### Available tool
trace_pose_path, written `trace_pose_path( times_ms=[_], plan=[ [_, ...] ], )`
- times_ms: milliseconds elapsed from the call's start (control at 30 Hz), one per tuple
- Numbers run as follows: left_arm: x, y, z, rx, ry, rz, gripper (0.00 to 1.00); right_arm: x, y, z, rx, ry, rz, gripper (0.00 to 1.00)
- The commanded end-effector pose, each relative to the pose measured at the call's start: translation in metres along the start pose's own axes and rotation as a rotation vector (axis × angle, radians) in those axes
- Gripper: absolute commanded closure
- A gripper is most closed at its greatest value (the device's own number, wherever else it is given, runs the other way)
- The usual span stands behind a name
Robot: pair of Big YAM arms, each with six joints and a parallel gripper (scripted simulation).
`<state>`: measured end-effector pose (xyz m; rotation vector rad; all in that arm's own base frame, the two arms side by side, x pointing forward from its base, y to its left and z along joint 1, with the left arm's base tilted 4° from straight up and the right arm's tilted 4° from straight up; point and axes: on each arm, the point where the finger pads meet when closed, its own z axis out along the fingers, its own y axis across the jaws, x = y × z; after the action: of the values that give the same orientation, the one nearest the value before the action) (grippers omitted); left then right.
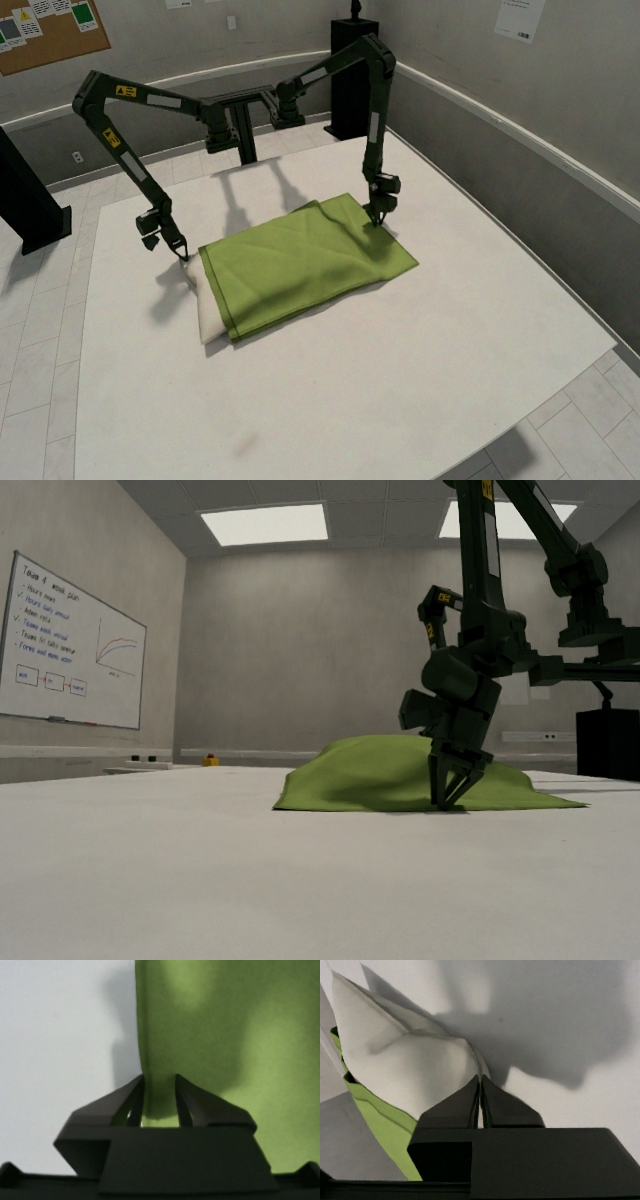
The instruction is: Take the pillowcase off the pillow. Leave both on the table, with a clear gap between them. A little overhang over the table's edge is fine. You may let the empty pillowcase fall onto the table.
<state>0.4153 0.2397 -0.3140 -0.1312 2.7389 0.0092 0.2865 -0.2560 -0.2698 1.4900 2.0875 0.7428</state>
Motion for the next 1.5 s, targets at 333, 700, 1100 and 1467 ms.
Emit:
trace_pose_path(
  times_ms=[333, 700, 1100, 1467],
  plan=[
    [0.0203, -0.0054, 0.0143, 0.013, 0.043, -0.015, 0.83, 0.0209, -0.0048, 0.0042, 0.009, 0.037, 0.027, 0.98],
    [0.0203, -0.0054, 0.0143, 0.013, 0.043, -0.015, 0.95, 0.0209, -0.0048, 0.0042, 0.009, 0.037, 0.027, 0.98],
    [0.0232, -0.0070, 0.0136, 0.015, 0.048, -0.016, 0.96, 0.0209, -0.0048, 0.0042, 0.009, 0.037, 0.027, 0.98],
    [0.0232, -0.0070, 0.0136, 0.015, 0.048, -0.016, 0.97, 0.0209, -0.0048, 0.0042, 0.009, 0.037, 0.027, 0.98]
  ],
)
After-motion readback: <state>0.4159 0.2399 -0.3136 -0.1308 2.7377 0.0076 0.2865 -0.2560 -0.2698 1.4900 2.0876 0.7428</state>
